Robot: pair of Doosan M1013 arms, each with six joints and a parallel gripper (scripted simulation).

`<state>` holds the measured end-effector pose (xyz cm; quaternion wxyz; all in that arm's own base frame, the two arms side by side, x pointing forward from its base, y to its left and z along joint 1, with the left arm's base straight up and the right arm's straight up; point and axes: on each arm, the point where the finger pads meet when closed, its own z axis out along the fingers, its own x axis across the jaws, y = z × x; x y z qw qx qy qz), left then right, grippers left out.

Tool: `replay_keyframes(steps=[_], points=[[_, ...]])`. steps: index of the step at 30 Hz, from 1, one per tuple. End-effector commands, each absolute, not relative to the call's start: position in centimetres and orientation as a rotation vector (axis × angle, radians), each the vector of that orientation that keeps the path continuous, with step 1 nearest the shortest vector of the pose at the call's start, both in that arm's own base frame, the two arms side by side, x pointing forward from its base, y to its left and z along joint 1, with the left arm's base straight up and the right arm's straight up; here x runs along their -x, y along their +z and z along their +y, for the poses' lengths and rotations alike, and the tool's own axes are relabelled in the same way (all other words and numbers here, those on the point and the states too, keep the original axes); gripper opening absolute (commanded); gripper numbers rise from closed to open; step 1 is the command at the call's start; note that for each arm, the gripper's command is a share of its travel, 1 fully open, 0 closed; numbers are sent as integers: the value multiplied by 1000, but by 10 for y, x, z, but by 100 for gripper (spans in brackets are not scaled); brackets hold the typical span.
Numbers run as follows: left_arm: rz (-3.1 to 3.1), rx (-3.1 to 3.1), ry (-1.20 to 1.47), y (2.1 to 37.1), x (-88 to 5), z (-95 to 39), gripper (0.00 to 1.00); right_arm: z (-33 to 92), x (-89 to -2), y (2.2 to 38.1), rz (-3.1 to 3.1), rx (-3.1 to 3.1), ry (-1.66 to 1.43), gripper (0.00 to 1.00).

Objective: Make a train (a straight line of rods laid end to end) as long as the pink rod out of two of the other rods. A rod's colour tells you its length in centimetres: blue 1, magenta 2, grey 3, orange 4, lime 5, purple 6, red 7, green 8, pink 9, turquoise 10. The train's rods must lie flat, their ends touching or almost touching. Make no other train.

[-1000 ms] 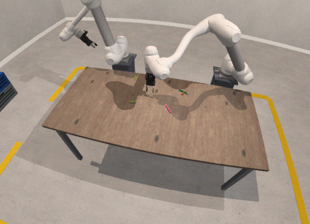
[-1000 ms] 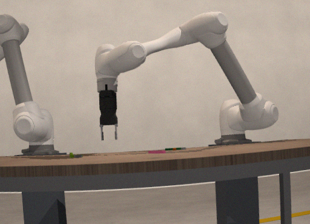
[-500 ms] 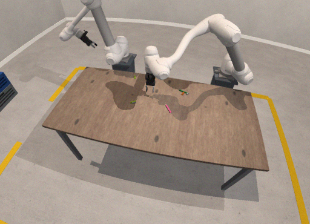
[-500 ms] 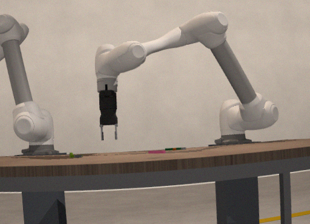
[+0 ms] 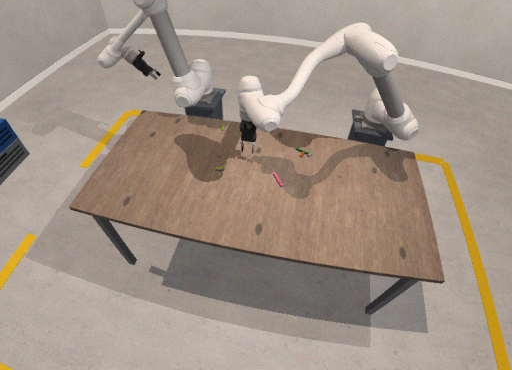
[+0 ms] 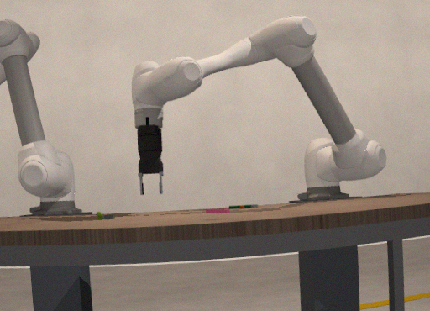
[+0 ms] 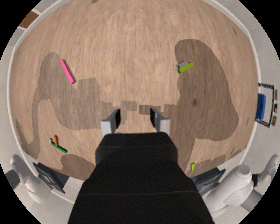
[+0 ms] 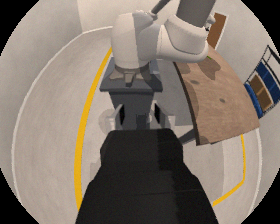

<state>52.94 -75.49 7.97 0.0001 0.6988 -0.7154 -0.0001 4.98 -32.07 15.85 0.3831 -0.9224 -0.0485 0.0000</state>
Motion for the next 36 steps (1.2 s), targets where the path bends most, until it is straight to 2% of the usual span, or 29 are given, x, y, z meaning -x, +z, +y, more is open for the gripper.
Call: replay_keyframes(steps=[1, 29, 36], points=[[-2247, -2195, 3, 81, -530, -755, 100, -321, -50, 159, -124, 2353, -1, 100], [-2227, -2215, 3, 81, -531, -754, 100, -321, -50, 159, -124, 2353, -1, 100], [-1902, -2500, 3, 81, -542, -739, 100, -321, -50, 159, -124, 2353, -1, 100]])
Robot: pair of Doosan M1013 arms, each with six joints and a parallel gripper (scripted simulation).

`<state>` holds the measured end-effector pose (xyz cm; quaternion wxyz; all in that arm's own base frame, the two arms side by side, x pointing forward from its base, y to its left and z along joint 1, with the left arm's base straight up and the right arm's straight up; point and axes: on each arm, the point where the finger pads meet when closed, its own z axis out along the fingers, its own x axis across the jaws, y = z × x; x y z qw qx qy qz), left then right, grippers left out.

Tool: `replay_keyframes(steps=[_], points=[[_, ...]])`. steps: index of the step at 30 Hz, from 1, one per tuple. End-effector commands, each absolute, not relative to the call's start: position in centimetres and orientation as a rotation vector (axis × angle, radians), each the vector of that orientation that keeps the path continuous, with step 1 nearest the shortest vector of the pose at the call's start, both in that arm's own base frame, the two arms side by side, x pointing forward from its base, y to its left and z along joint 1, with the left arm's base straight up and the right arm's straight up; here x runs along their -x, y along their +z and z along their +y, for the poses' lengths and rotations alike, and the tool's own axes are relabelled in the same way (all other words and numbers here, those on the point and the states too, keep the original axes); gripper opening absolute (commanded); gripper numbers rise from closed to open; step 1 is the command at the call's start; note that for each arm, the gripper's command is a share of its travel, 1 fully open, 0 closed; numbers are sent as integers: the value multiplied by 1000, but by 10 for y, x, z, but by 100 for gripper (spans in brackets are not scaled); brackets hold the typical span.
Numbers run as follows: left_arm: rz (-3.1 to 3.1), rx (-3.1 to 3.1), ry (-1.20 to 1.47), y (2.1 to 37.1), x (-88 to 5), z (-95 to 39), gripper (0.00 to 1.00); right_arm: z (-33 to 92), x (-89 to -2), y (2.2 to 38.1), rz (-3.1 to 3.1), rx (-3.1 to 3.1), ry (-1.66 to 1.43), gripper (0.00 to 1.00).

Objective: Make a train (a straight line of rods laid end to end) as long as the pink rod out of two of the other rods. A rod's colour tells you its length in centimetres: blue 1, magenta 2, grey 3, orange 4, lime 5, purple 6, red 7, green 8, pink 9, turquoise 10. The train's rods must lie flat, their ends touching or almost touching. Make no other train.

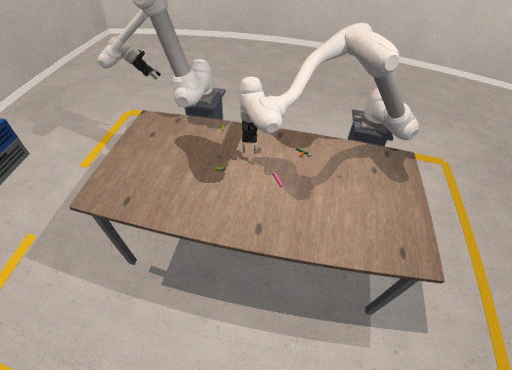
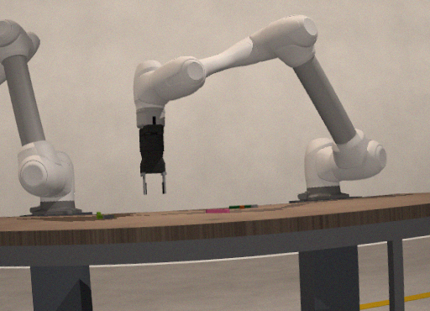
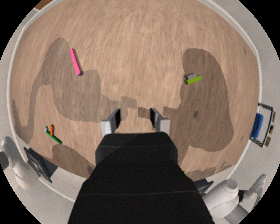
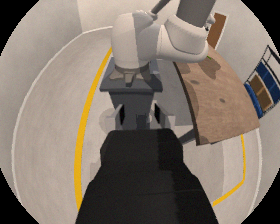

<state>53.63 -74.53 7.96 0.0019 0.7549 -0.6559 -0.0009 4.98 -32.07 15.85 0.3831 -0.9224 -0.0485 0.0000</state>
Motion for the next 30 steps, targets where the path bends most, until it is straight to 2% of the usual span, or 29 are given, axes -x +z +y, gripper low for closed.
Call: replay_keyframes(steps=[1, 30], points=[[-1855, -2535, 3, 81, -543, -736, 100, -321, -50, 159, -124, 2353, -1, 100], [-369, -3119, 2, 81, -568, -685, 100, -321, -50, 159, -124, 2353, -1, 100]])
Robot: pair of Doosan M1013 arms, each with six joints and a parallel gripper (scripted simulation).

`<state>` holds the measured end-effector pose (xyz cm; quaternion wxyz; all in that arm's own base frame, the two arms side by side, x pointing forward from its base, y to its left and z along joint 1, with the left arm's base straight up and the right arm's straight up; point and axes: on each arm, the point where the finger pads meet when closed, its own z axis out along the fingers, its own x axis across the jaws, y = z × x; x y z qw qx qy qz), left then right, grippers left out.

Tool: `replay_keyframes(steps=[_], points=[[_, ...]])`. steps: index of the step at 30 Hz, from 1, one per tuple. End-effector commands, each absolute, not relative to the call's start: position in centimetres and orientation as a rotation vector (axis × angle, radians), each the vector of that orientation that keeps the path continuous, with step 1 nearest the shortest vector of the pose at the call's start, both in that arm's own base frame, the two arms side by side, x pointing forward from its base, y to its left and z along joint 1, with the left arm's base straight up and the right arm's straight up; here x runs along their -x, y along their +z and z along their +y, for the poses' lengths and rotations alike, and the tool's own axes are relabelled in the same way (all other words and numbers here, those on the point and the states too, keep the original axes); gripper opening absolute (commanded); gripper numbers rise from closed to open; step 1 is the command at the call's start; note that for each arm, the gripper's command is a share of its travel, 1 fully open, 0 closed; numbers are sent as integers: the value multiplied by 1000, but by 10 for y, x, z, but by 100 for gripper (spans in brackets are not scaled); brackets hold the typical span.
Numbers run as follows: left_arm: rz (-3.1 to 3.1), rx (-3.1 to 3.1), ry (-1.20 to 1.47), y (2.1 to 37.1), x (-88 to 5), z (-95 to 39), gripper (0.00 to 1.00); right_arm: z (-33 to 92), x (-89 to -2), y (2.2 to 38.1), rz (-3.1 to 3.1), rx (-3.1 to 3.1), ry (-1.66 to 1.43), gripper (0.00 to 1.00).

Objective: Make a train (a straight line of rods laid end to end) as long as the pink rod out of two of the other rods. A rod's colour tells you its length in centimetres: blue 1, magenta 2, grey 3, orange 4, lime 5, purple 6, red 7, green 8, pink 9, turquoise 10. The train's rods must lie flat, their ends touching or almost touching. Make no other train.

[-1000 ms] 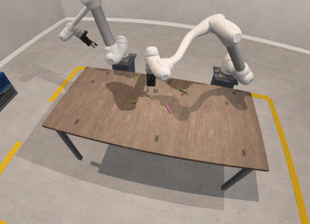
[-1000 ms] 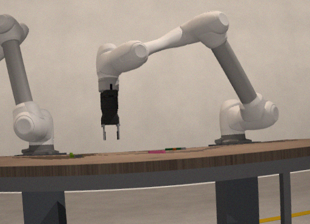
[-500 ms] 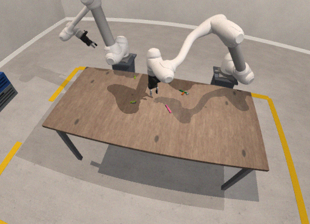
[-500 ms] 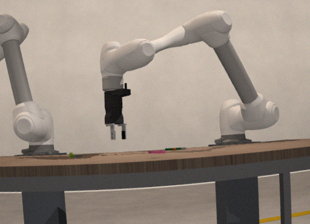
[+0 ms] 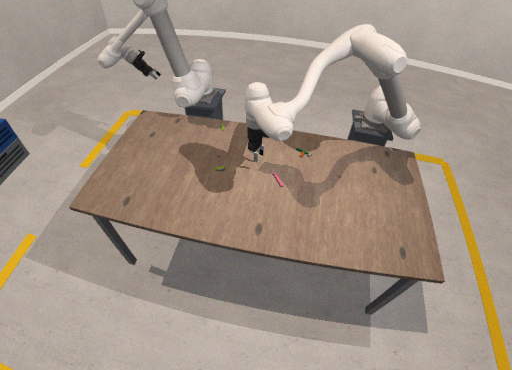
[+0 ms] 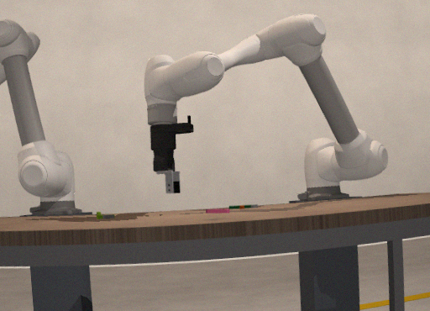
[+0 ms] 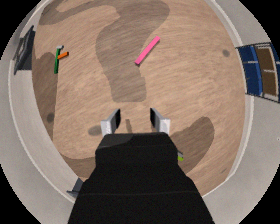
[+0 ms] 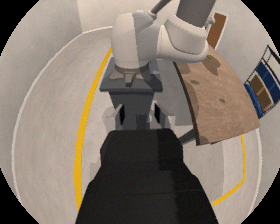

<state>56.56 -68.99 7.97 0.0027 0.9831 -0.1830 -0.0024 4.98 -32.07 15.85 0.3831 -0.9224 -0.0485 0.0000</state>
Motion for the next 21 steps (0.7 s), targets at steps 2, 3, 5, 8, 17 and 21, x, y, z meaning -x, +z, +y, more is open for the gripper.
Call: replay_keyframes(steps=[2, 3, 5, 8, 17, 21], points=[[-256, -3130, 2, 81, -570, -682, 100, -321, -50, 159, -124, 2353, -1, 100], [-198, -3134, 2, 81, -570, -680, 100, -321, -50, 159, -124, 2353, -1, 100], [-92, -3139, 2, 81, -571, -678, 100, -321, -50, 159, -124, 2353, -1, 100], [-38, -3140, 2, 81, -572, -676, 100, -321, -50, 159, -124, 2353, -1, 100], [-37, -3140, 2, 81, -572, -676, 100, -321, -50, 159, -124, 2353, -1, 100], [-37, -3140, 2, 81, -572, -676, 100, -321, -50, 159, -124, 2353, -1, 100]])
